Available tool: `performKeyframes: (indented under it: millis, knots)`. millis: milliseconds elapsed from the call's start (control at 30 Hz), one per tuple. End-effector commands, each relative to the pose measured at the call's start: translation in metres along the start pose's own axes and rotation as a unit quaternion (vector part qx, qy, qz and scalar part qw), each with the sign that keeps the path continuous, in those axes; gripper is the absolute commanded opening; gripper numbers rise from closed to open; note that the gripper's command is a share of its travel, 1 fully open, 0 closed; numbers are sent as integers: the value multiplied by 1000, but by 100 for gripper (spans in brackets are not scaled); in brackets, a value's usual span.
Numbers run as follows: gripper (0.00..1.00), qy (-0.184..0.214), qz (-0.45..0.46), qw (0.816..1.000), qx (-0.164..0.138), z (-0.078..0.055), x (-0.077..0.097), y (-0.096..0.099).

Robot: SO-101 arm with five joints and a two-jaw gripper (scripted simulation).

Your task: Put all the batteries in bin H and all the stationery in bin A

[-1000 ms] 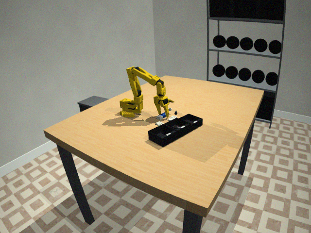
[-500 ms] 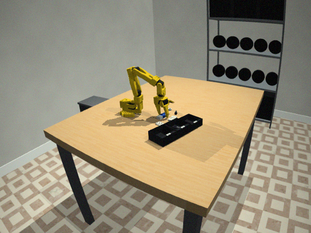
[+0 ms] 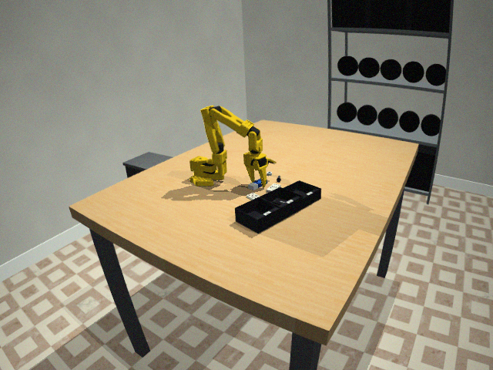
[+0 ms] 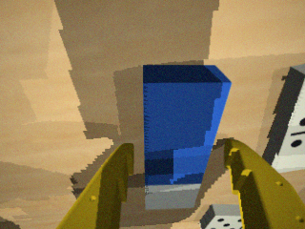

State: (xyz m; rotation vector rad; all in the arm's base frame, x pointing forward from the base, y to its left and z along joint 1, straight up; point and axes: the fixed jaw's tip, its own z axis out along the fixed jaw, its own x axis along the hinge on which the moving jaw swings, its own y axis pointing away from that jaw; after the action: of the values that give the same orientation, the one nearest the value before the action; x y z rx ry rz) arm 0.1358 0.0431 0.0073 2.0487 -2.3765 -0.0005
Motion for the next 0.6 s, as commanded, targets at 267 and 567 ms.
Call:
performKeyframes:
  millis: [267,567]
  knots:
    - [13,-3,-7,1000,6,0,-2,-1]
    - [6,-3,-7,1000,6,0,-2,-1]
